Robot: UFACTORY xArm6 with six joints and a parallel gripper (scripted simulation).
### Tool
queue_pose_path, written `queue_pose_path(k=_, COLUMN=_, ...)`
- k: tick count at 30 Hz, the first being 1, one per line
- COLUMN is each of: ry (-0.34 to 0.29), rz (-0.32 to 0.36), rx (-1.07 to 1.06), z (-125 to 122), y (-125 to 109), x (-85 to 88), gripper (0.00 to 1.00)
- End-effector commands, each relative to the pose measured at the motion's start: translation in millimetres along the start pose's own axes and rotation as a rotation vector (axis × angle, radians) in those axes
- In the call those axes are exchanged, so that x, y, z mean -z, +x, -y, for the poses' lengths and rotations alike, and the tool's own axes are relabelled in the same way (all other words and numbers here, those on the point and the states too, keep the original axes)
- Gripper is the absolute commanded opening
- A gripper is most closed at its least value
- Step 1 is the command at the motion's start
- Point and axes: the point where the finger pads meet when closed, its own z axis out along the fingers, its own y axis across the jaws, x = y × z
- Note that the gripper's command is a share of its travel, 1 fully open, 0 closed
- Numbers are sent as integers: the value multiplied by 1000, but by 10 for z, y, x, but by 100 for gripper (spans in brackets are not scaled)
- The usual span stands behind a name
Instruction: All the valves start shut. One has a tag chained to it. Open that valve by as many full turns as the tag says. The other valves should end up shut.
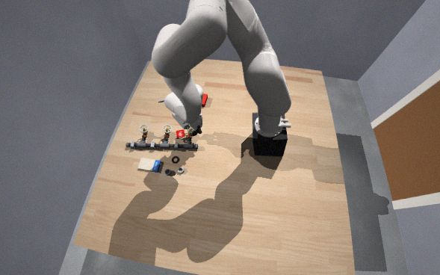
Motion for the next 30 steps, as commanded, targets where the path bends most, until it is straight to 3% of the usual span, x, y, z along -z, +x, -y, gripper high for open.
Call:
queue_pose_path(k=1, ry=-83, rz=-8, rx=267, z=-6, y=5, x=3, gripper=0)
queue_pose_path(k=10, ry=-132, rz=-2, rx=571, z=-5, y=5, x=3, gripper=0)
queue_pose_path(k=30, ry=-133, rz=1, rx=617, z=-5, y=5, x=3, gripper=0)
